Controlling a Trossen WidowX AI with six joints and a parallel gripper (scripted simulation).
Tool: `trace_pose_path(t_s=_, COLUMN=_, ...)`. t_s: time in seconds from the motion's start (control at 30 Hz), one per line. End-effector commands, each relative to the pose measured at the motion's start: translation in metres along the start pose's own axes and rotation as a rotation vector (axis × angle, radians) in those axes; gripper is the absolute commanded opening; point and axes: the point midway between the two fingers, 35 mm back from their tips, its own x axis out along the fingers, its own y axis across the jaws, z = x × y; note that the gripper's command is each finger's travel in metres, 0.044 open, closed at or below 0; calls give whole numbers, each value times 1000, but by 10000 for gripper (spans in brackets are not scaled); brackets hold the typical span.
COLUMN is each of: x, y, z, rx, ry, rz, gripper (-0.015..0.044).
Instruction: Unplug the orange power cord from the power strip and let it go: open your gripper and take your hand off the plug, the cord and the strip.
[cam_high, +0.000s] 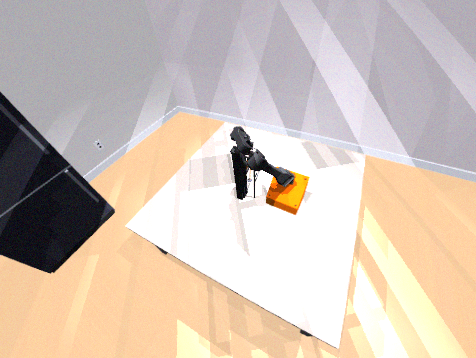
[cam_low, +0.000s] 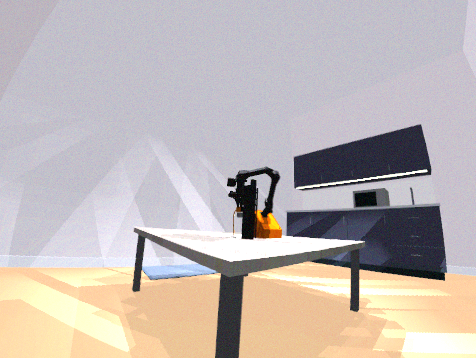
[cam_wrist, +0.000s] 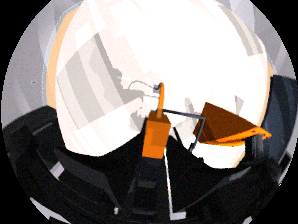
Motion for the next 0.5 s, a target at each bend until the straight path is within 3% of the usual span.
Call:
trace_pose_path(t_s=0.0, x=-1, y=1, z=8, rx=-1, ry=-6, rz=1, gripper=0)
trace_pose_path(t_s=0.47, x=-3, y=2, z=30, rx=1, ry=-8, rz=2, gripper=0)
